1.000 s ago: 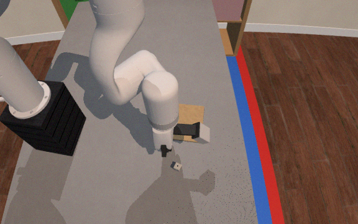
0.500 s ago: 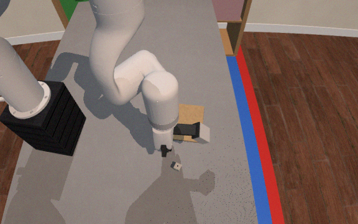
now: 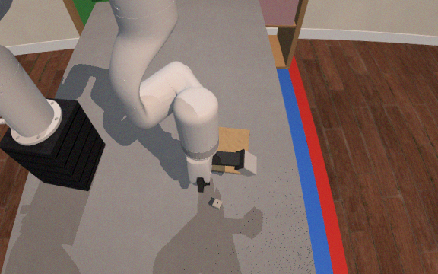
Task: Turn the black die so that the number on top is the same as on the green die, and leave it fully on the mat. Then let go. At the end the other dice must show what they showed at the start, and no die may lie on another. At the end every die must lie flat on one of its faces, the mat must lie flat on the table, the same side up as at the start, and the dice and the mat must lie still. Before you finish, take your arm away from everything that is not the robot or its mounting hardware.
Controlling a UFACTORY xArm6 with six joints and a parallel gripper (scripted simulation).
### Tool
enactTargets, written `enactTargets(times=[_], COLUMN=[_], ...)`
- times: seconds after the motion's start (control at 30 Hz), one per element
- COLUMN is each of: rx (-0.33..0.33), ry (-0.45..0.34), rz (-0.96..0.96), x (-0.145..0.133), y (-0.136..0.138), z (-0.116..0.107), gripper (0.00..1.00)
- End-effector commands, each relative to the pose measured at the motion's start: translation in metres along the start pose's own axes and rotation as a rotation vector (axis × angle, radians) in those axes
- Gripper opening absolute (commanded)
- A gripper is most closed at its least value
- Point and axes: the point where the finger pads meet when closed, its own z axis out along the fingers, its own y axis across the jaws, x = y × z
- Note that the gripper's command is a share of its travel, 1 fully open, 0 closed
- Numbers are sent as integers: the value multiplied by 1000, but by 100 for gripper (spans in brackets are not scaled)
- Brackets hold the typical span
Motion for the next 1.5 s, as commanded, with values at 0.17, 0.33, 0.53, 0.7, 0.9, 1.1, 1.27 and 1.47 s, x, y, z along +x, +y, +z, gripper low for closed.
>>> enactTargets(times=[0.17, 0.33, 0.53, 0.7, 0.9, 1.1, 1.27, 1.47], rx=[0, 0, 0, 0, 0, 0, 0, 0], ry=[3, 3, 3, 3, 3, 3, 3, 3], rz=[0, 0, 0, 0, 0, 0, 0, 0], x=[1, 1, 1, 1, 1, 1, 1, 1], y=[0, 0, 0, 0, 0, 0, 0, 0], z=[5, 12, 19, 21, 22, 22, 22, 22], gripper=[36, 36, 36, 36, 36, 36, 36, 36])
